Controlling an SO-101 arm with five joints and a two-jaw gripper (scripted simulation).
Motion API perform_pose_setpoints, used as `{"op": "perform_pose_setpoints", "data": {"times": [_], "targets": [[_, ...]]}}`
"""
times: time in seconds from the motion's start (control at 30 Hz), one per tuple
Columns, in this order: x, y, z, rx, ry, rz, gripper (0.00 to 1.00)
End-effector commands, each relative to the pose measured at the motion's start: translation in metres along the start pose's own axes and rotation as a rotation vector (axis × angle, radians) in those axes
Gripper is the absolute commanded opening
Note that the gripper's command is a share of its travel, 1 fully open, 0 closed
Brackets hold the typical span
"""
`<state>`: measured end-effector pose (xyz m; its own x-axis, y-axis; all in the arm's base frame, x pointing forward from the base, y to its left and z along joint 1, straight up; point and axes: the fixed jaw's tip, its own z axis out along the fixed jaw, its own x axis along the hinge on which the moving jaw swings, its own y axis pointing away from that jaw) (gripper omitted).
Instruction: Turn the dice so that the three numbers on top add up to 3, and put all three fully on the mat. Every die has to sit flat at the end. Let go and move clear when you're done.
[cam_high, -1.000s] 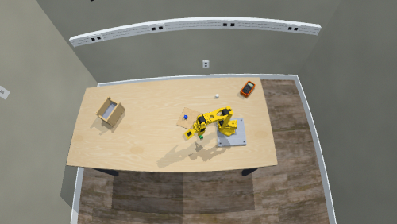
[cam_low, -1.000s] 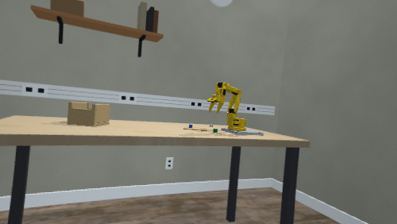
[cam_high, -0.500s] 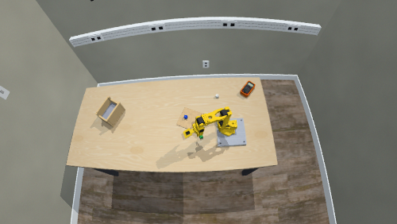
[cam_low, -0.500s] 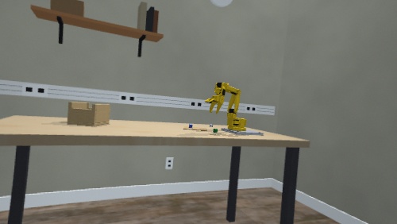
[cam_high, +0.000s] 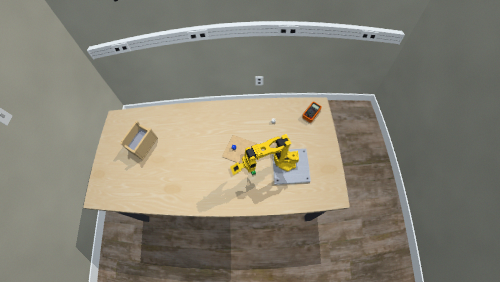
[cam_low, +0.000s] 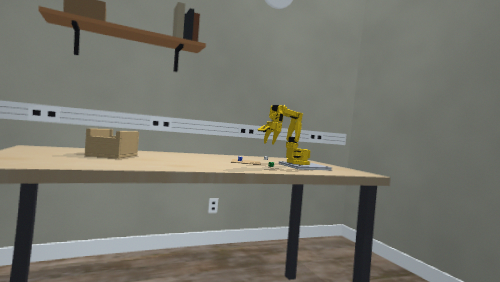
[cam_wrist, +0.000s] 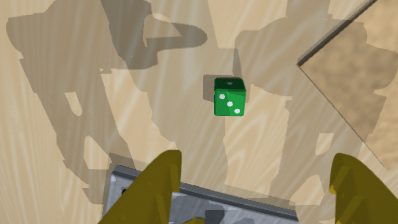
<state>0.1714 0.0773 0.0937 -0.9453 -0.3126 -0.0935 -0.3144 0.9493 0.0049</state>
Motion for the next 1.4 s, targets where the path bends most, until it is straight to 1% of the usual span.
{"op": "perform_pose_setpoints", "data": {"times": [0.0,0.17,0.23,0.43,0.57,0.67,0.8,0.83,1.37], "targets": [[0.002,0.001,0.009,0.003,0.068,0.004,0.28],[0.011,0.001,0.031,0.014,0.213,0.003,0.28],[0.011,0.001,0.031,0.014,0.213,0.003,0.28],[0.025,0.0,0.054,0.026,0.381,0.003,0.28],[0.031,-0.001,0.062,0.03,0.444,0.003,0.28],[0.033,-0.001,0.064,0.031,0.461,0.003,0.28],[0.033,-0.001,0.064,0.032,0.462,0.003,0.28],[0.031,0.002,0.065,0.039,0.476,0.009,0.28],[0.031,0.002,0.065,0.039,0.476,0.009,0.28]]}}
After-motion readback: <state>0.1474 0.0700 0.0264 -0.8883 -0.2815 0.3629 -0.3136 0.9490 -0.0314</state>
